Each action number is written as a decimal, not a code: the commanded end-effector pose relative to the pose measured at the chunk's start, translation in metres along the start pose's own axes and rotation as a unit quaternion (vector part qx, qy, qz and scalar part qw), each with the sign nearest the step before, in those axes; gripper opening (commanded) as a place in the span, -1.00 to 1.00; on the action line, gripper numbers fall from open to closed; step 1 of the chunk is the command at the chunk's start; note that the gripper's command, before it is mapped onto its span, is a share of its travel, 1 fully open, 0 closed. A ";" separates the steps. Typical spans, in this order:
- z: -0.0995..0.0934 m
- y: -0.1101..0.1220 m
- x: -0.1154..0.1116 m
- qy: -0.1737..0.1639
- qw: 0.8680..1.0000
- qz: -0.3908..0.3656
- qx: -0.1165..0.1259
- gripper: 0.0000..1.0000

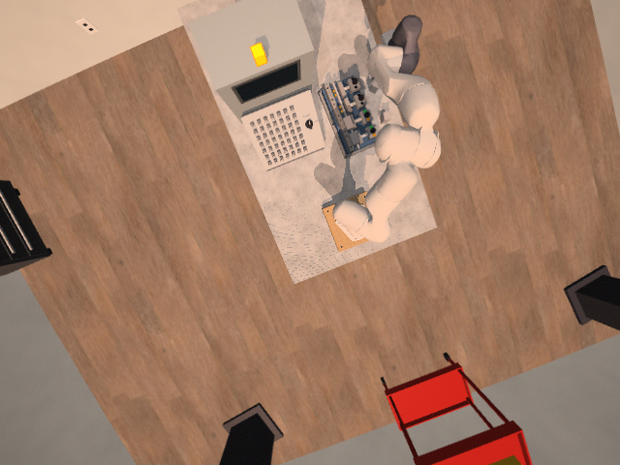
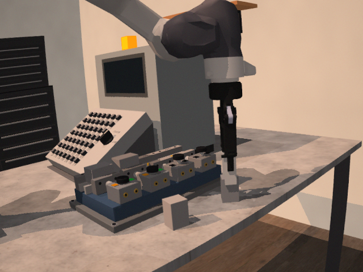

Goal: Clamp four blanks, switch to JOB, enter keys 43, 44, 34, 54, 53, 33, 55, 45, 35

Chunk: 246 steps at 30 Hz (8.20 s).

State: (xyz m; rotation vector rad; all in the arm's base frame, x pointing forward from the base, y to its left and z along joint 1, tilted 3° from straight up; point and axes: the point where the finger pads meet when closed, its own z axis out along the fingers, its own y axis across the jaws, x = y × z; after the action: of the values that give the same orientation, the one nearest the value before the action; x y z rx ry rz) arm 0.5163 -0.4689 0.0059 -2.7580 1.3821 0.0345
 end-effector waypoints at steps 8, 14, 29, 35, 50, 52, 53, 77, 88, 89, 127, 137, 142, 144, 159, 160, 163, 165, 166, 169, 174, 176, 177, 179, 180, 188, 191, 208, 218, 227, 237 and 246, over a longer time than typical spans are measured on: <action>0.002 0.000 0.000 0.000 1.000 0.002 -0.001 -1.00; 0.002 0.000 0.000 0.000 1.000 0.002 -0.001 -1.00; 0.002 0.000 0.000 0.000 1.000 0.002 -0.001 -1.00; 0.002 0.000 0.000 0.000 1.000 0.002 -0.001 -1.00; -0.007 0.000 0.000 0.000 1.000 0.002 -0.001 -1.00; -0.013 0.000 0.000 0.000 1.000 0.002 -0.001 -1.00; -0.016 0.000 0.000 0.000 1.000 0.002 -0.001 -1.00; -0.151 0.000 0.000 0.000 1.000 0.002 -0.001 -1.00; -0.164 0.000 0.000 0.000 1.000 0.002 -0.001 -1.00; -0.164 0.000 0.000 0.000 1.000 0.002 -0.001 -1.00; -0.164 -0.123 -0.189 0.000 0.925 -0.381 -0.001 -1.00; -0.164 -0.123 -0.190 0.000 0.924 -0.382 -0.001 -1.00; -0.164 -0.123 -0.190 0.000 0.924 -0.382 -0.001 -1.00; -0.164 -0.123 -0.190 0.000 0.924 -0.382 -0.001 -1.00; -0.164 -0.123 -0.190 0.000 0.924 -0.382 -0.001 -1.00; -0.164 -0.123 -0.190 0.000 0.924 -0.382 -0.001 -1.00; -0.164 -0.123 -0.190 0.000 0.924 -0.382 -0.001 -1.00; -0.164 -0.123 -0.190 0.000 0.924 -0.382 -0.001 -1.00; -0.164 -0.123 -0.190 0.000 0.924 -0.382 -0.001 -1.00; -0.164 -0.123 -0.190 0.000 0.924 -0.383 -0.001 -1.00; -0.164 -0.123 -0.190 0.000 0.924 -0.383 -0.001 -1.00; -0.164 -0.123 -0.190 0.000 0.924 -0.383 -0.001 -1.00; -0.164 -0.123 -0.190 0.000 0.923 -0.384 -0.001 -1.00; -0.165 -0.124 -0.190 0.000 0.923 -0.384 -0.001 -1.00; -0.165 -0.124 -0.190 0.000 0.923 -0.385 -0.001 -1.00; -0.166 -0.124 -0.189 0.000 0.922 -0.386 -0.001 -1.00; -0.167 -0.124 -0.189 0.000 0.922 -0.387 -0.001 -1.00; -0.167 -0.124 -0.189 0.000 0.922 -0.387 -0.001 -1.00; -0.167 -0.124 -0.189 0.000 0.922 -0.387 -0.001 -1.00; -0.167 -0.124 -0.189 0.000 0.922 -0.387 -0.001 -1.00; -0.167 -0.124 -0.189 0.000 0.922 -0.387 -0.001 -1.00; -0.166 -0.124 -0.189 0.000 0.922 -0.387 -0.001 -1.00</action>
State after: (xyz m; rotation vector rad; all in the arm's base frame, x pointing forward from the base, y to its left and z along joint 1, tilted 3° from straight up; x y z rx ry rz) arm 0.5002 -0.2537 0.1836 -3.0739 0.2145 0.0058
